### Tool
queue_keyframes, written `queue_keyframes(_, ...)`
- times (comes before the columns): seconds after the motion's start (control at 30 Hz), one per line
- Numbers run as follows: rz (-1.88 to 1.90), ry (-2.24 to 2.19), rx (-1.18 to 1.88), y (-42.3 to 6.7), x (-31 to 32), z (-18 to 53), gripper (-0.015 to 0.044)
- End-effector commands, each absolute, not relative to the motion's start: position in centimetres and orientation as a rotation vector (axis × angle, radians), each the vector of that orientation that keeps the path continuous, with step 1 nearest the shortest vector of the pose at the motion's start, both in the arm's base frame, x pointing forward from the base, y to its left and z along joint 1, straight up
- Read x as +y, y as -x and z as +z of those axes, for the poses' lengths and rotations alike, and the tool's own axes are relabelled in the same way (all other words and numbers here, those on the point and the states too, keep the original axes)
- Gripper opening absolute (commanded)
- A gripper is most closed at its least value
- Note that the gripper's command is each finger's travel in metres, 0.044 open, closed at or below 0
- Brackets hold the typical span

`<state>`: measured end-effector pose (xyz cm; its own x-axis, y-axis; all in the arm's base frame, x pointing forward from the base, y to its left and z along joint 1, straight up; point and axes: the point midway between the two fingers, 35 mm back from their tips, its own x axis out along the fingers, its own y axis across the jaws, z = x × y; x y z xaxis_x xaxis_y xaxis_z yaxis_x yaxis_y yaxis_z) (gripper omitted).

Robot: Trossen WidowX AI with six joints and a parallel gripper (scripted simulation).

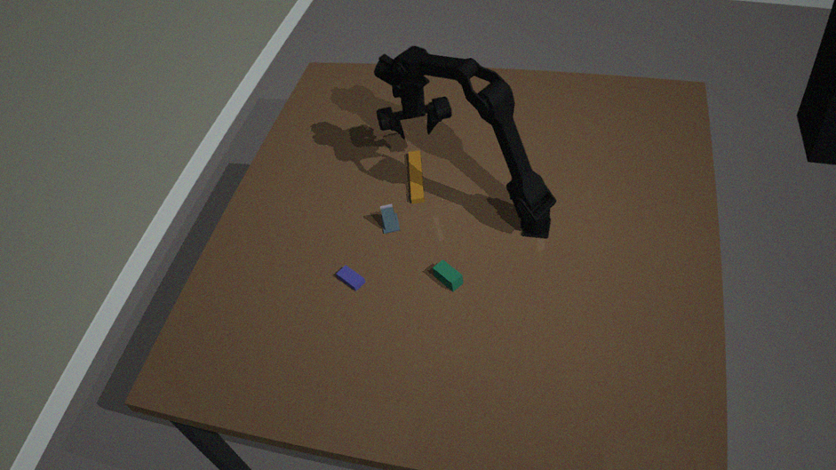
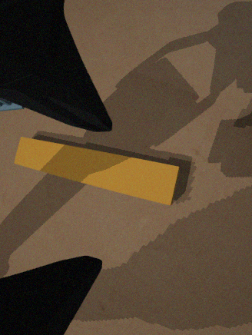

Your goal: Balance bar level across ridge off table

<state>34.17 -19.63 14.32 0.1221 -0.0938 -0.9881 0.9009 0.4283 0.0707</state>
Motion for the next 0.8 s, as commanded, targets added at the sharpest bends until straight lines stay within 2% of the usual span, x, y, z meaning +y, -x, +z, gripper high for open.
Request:
queue_keyframes(0.0,-0.926,-0.935,1.265,-34.7,-17.6,13.3,0.0315)
queue_keyframes(0.4,-0.979,-0.992,1.294,-35.0,-16.1,12.1,0.0315)
queue_keyframes(0.77,-0.979,-0.992,1.294,-35.1,-16.2,7.9,0.0315)
